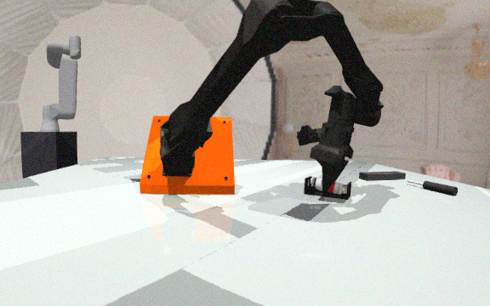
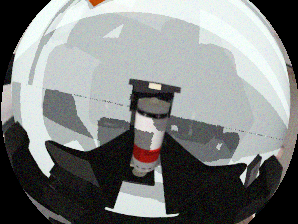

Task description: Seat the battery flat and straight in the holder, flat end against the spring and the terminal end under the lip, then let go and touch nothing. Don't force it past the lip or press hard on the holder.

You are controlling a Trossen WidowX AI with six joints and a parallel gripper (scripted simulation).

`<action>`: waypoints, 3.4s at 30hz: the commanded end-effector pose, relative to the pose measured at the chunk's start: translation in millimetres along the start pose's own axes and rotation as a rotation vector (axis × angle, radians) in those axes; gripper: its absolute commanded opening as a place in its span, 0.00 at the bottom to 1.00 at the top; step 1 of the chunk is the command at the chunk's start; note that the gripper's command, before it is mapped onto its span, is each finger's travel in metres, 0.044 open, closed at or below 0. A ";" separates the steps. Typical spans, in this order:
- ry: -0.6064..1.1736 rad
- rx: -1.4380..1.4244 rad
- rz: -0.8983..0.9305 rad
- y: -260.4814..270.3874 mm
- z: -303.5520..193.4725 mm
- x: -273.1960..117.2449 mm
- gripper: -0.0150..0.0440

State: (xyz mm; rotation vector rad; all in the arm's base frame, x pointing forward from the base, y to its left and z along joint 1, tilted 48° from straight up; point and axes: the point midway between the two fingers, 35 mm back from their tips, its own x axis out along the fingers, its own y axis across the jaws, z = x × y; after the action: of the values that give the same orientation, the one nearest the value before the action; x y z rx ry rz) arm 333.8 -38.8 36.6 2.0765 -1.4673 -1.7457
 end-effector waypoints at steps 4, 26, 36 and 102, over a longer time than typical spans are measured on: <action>0.068 0.020 -0.001 1.1 -6.6 1.0 0.40; 0.180 0.027 -0.013 3.1 -4.5 2.1 0.40; 0.182 0.027 -0.015 2.9 -0.2 2.9 0.40; 0.186 0.020 -0.024 1.1 23.7 -83.9 1.00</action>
State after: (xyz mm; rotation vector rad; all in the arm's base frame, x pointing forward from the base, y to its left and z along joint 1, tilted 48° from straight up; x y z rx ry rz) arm 322.9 26.5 88.5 2.2068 -1.4135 -1.4979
